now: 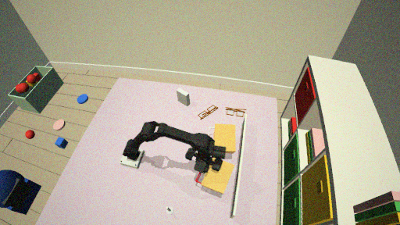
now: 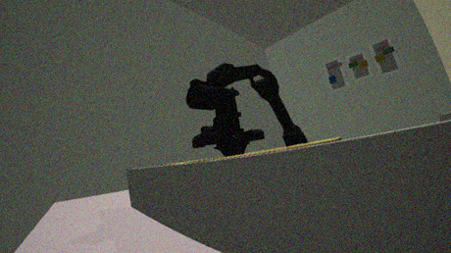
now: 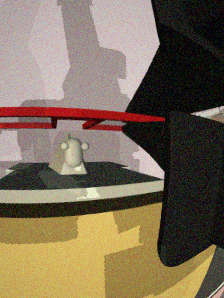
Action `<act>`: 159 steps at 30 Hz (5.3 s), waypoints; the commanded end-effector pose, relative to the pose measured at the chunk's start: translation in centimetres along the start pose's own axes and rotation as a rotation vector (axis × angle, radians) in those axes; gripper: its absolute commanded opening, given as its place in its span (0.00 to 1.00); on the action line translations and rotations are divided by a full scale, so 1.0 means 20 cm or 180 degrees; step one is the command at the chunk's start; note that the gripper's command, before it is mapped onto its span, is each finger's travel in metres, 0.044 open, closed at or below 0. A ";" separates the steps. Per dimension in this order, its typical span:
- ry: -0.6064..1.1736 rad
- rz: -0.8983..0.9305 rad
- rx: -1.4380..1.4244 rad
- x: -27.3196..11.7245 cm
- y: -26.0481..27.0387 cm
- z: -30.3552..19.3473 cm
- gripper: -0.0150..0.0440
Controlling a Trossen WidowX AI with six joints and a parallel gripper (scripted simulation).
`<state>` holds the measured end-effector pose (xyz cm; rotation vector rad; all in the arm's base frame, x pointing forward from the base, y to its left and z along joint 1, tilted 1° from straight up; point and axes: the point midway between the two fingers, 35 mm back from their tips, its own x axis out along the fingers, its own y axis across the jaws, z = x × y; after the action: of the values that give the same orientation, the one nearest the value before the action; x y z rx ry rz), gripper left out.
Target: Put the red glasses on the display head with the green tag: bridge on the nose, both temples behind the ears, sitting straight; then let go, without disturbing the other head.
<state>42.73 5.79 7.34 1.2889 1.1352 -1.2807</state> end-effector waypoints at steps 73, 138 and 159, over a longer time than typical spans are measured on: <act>0.0004 0.0029 -0.0013 -0.01 0.01 0.00 0.25; 0.0007 0.0027 -0.0001 0.01 0.01 0.00 0.44; 0.0028 -0.0001 -0.0016 -0.14 0.00 -0.01 0.44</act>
<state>42.57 5.83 9.73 1.2864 1.1410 -1.2841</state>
